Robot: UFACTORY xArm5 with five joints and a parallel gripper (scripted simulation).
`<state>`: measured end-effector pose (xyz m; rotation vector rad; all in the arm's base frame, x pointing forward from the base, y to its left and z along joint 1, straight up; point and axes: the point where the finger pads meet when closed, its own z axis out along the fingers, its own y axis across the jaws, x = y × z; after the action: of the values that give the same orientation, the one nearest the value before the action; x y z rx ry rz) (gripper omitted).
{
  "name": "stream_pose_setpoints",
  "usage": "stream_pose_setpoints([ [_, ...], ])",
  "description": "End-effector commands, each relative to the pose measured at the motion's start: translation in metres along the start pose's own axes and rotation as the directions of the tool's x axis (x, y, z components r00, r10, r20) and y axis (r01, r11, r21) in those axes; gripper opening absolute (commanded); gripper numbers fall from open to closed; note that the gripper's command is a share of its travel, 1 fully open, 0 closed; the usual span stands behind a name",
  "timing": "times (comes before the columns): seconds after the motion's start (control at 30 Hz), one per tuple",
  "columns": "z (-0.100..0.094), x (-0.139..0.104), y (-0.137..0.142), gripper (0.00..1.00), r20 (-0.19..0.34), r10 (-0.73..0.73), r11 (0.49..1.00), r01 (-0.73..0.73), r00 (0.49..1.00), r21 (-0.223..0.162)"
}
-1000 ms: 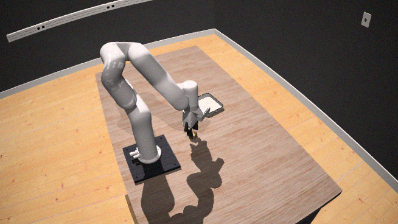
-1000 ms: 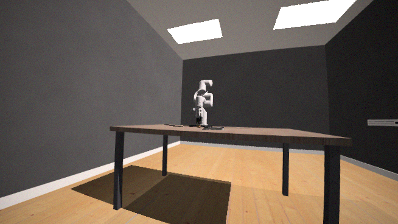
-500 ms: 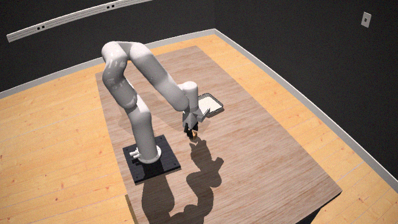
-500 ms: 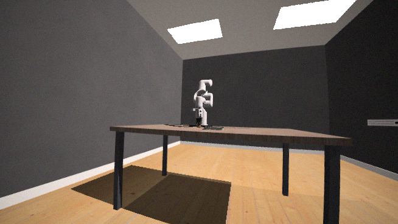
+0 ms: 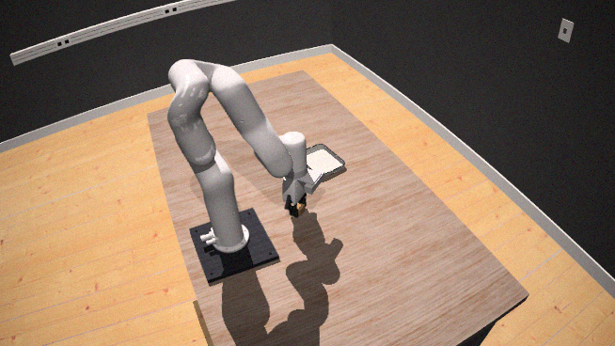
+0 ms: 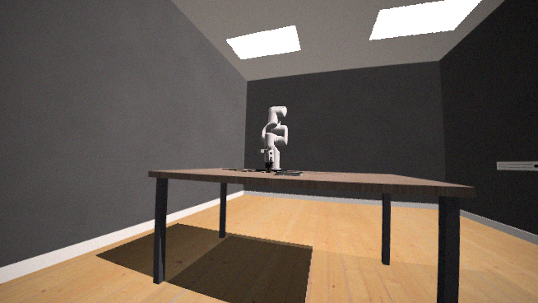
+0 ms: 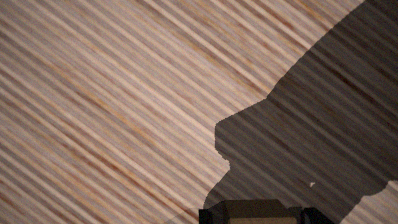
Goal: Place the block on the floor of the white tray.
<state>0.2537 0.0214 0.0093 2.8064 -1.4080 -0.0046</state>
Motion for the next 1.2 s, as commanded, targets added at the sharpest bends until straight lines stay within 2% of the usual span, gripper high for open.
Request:
stream_pose_setpoints([
  [0.0, 0.0009, 0.0008, -0.0013, 0.55, -0.002, 0.0, 1.0, 0.0, 1.0, 0.003],
  [0.3, 0.0009, 0.0008, -0.0013, 0.55, -0.002, 0.0, 1.0, 0.0, 1.0, 0.003],
  [0.33, 0.0009, 0.0008, -0.0013, 0.0, -0.002, 0.0, 1.0, 0.0, 1.0, 0.003],
  [1.17, 0.0009, 0.0008, -0.0013, 0.0, -0.002, 0.0, 1.0, 0.0, 1.0, 0.003],
])
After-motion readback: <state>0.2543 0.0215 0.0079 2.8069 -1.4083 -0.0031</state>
